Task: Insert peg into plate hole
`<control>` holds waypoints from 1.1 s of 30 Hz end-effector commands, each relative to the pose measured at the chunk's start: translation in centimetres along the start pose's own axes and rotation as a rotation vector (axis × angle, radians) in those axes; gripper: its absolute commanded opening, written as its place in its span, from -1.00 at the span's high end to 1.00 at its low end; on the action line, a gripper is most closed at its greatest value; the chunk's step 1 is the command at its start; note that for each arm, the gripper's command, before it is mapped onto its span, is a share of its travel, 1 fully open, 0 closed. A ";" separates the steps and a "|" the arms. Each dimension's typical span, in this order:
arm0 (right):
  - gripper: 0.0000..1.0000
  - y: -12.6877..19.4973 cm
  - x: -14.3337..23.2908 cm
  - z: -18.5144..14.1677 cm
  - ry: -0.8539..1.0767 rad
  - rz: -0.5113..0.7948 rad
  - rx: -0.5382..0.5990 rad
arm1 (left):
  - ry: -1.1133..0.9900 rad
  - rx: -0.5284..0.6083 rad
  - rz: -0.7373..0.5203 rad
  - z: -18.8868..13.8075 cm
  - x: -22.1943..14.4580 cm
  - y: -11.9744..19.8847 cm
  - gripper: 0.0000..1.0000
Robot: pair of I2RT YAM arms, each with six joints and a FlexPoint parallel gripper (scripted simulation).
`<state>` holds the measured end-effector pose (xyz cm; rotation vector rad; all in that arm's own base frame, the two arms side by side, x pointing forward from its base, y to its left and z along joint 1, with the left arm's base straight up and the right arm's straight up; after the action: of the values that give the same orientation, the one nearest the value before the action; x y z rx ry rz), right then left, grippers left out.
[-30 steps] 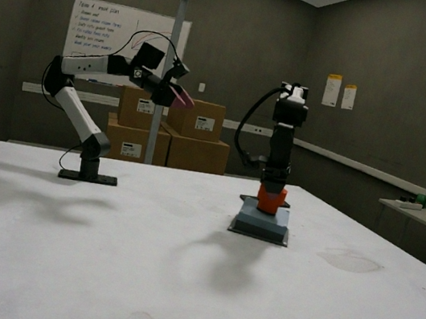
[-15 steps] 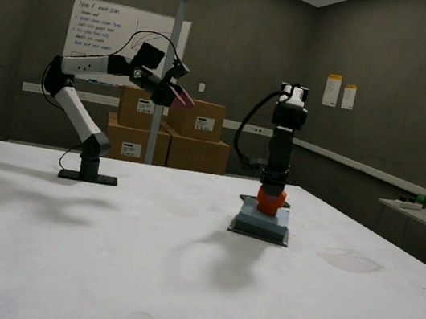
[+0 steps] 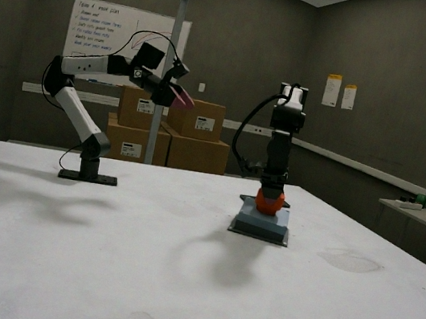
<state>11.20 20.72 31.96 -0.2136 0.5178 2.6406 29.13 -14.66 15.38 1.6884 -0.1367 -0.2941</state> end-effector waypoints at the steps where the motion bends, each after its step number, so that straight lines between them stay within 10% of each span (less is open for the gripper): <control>1: -1.00 0.2 0.0 -0.6 -0.003 -0.006 0.027 | -0.001 0.002 0.054 -0.2 -0.3 1.1 0.31; 30: -1.00 0.2 0.0 -0.6 -0.003 -0.006 0.027 | -0.003 -0.004 0.043 0.1 -0.1 0.2 0.31; 33: -1.00 0.2 0.0 -0.6 -0.003 -0.006 0.027 | -0.001 -0.006 0.025 0.3 0.1 0.0 -0.35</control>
<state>11.20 20.72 31.96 -0.2135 0.5178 2.6406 28.95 -14.61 14.37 1.6901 -0.1399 -0.2917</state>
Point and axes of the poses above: on each arm, the point where the finger pads meet when closed, its own y axis back along the fingers, its own x axis across the jaws, z = x × y, the point moved 5 cm from there along y, back along the fingers, and after that the axes turned 14 degrees about y, right-handed, at the moved point
